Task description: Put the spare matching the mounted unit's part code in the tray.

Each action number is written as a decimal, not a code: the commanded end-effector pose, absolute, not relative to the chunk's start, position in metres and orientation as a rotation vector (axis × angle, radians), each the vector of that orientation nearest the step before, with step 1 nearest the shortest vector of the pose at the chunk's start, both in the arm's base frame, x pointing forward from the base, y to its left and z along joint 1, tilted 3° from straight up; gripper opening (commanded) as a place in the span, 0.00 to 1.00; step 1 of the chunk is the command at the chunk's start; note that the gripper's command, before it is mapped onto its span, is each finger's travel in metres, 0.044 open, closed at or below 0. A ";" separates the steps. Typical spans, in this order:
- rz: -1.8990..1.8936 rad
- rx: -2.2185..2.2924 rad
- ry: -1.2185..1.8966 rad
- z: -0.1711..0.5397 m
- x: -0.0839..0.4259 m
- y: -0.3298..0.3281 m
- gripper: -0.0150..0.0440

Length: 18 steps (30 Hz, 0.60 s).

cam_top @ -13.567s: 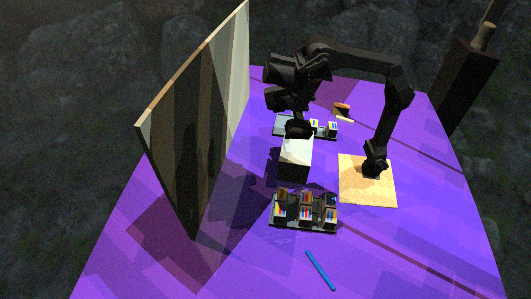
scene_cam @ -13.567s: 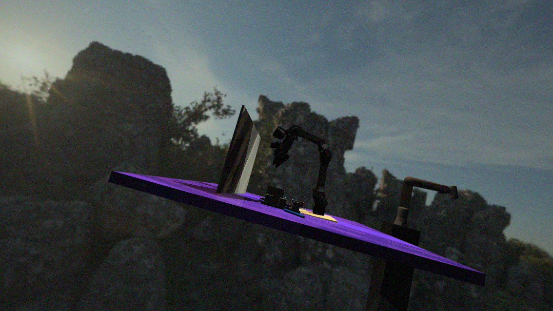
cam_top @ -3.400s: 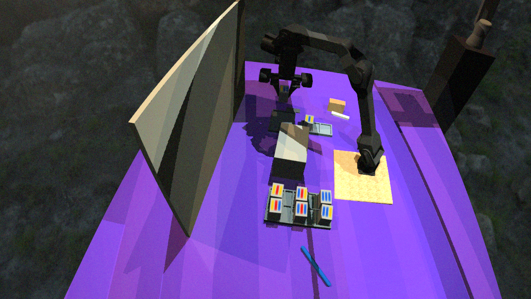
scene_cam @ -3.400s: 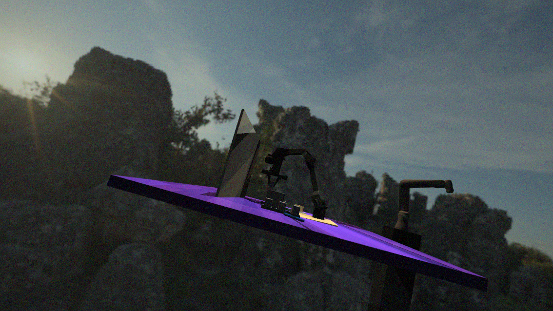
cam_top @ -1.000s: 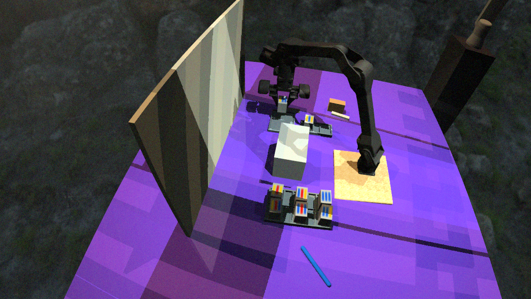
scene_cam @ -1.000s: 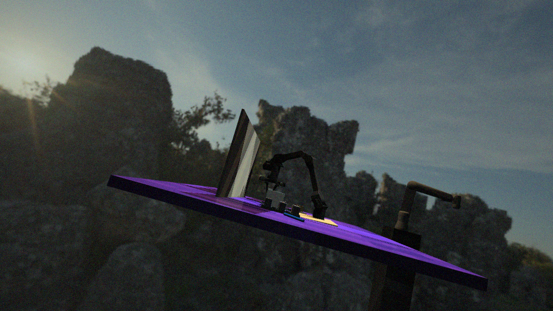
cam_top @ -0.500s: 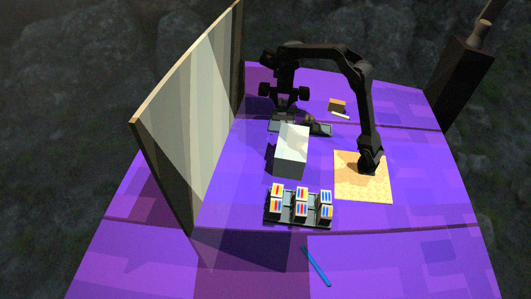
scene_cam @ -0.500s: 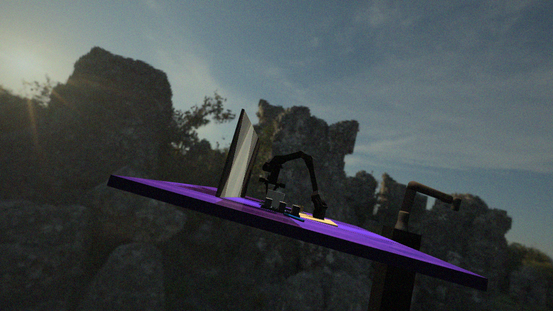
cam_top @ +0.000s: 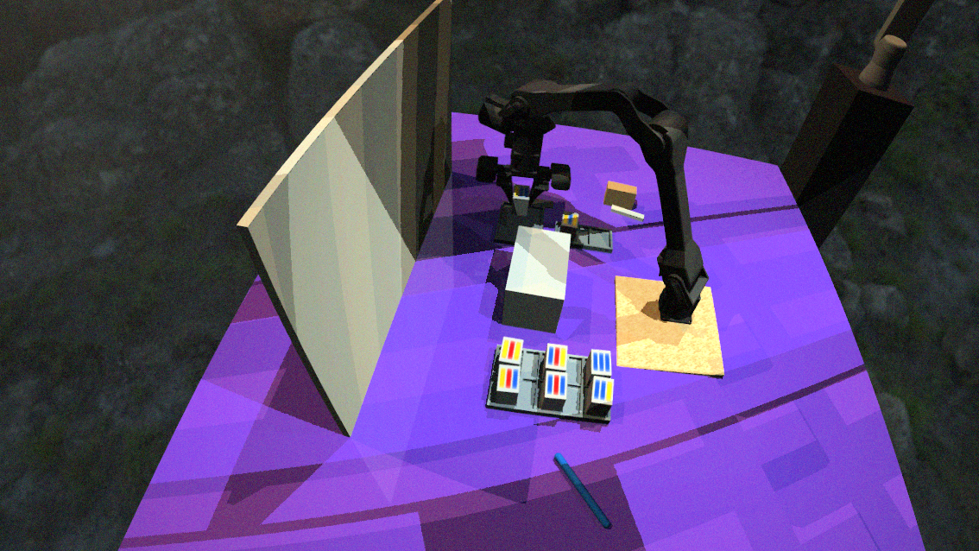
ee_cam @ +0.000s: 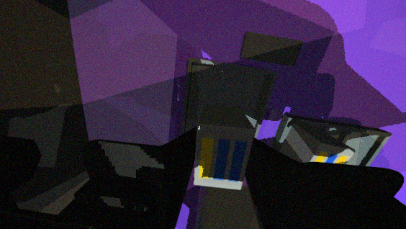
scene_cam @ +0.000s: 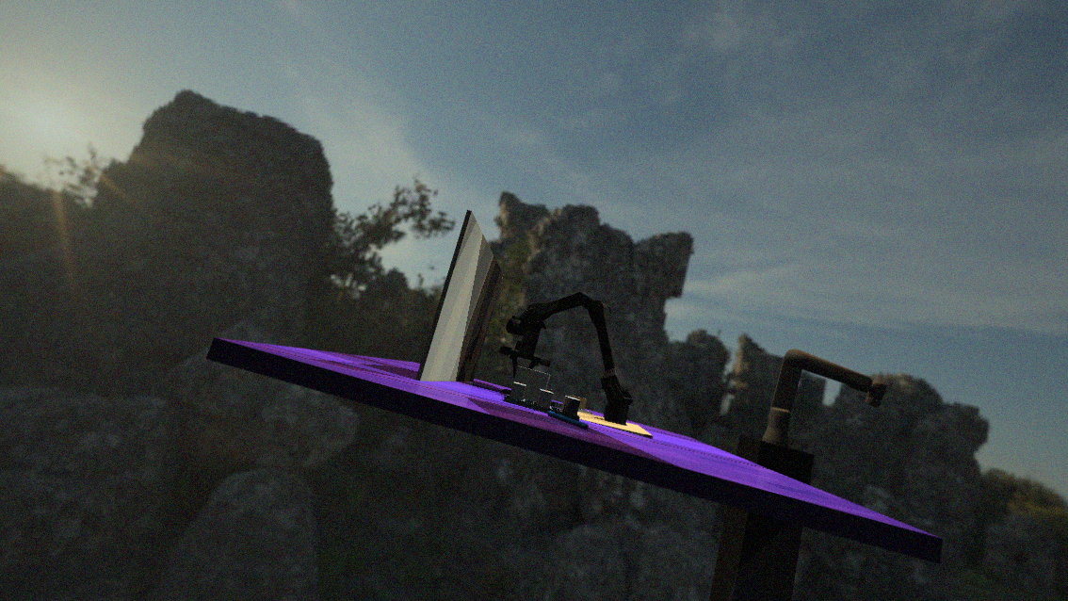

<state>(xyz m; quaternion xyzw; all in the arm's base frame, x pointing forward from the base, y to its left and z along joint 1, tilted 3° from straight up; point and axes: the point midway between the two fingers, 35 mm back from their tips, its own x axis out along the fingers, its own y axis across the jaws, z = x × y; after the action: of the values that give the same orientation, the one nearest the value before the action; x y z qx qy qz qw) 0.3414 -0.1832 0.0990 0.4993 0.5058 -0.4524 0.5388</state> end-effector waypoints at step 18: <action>-1.085 1.189 1.205 0.084 0.340 -0.182 0.25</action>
<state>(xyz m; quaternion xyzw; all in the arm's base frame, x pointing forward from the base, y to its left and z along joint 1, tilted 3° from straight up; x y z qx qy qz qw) 0.3404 -0.1820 0.0865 0.4991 0.5067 -0.4525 0.5380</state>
